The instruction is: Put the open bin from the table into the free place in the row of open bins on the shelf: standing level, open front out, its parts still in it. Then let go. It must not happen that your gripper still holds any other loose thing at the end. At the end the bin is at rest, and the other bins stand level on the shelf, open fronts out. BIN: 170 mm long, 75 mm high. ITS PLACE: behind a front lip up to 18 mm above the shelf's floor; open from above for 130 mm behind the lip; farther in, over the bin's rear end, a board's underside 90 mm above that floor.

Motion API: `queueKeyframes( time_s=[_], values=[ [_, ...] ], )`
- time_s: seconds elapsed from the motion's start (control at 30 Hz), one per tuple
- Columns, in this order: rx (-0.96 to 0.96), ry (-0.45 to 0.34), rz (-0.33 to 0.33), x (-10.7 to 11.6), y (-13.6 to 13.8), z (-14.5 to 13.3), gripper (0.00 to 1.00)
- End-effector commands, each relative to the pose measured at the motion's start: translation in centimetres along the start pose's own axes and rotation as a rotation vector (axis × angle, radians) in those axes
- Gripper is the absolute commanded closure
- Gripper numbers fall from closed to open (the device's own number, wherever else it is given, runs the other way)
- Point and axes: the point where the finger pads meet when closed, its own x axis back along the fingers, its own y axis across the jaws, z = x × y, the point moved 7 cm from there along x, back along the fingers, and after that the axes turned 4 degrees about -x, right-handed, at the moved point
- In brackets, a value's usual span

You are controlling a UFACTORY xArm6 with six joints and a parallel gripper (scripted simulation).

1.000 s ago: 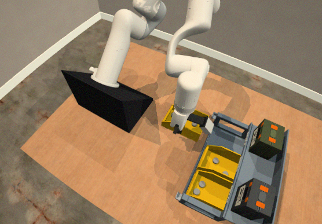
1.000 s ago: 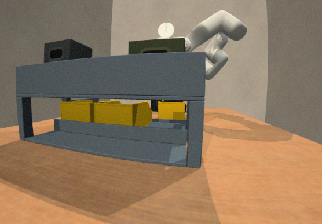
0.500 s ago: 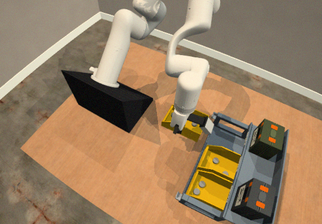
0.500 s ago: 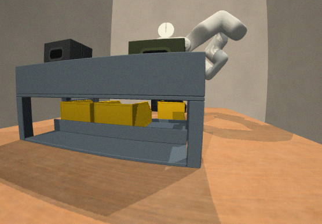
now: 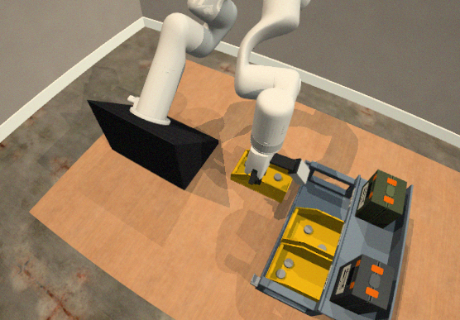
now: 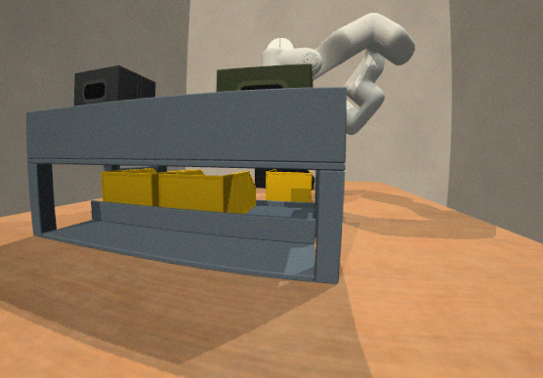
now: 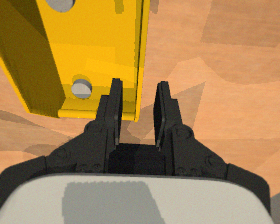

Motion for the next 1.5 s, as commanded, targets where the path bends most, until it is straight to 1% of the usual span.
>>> queueKeyframes(
  time_s=[0.0,0.17,0.57,0.6,1.13,1.3,1.47],
  values=[
    [0.001,0.003,-0.001,0.2,0.0,0.1,0.72],
    [0.001,0.003,-0.001,5.6,0.0,0.1,0.72],
    [0.001,0.003,-0.001,5.6,0.0,0.1,0.72],
    [0.001,0.002,-0.001,5.5,0.0,0.1,0.67],
    [0.001,0.002,-0.001,5.5,0.0,0.1,0.67],
    [-0.259,0.003,-0.001,5.2,-2.2,3.4,0.67],
    [-0.259,0.003,-0.001,5.2,-2.2,3.4,0.67]
  ],
)
